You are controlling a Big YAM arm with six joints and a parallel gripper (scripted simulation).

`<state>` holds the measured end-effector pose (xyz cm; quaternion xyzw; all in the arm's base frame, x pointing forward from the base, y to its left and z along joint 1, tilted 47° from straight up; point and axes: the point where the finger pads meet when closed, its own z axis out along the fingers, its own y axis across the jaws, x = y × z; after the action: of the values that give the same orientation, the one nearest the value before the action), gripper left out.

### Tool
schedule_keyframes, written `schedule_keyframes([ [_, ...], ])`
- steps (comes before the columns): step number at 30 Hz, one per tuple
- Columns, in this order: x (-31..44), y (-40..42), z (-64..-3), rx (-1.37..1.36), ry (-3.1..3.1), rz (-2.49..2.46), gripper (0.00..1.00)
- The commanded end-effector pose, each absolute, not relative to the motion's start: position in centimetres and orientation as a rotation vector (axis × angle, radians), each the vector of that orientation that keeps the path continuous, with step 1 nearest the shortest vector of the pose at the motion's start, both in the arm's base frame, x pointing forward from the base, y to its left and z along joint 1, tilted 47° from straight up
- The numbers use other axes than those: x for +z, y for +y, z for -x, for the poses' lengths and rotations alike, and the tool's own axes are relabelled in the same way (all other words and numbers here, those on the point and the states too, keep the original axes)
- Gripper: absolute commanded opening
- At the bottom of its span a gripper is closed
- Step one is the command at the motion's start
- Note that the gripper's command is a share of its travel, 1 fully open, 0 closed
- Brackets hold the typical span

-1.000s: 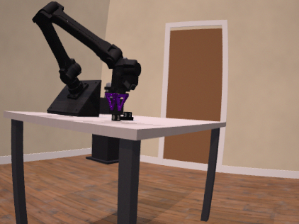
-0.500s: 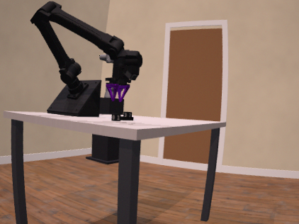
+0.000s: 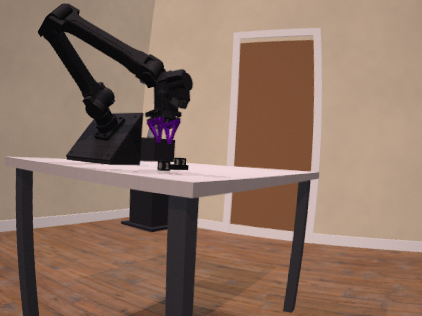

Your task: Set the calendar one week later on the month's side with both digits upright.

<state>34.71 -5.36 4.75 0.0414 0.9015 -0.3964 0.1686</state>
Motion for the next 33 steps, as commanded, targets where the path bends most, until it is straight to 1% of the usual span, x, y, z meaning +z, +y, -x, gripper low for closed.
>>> schedule_keyframes([
  [1, 5.64, -4.11, -35.43, -1.08, 2.492, -0.003, 0.44],
  [33, 5.6, -4.79, -35.08, -1.016, 2.253, 0.113, 0.44],
])
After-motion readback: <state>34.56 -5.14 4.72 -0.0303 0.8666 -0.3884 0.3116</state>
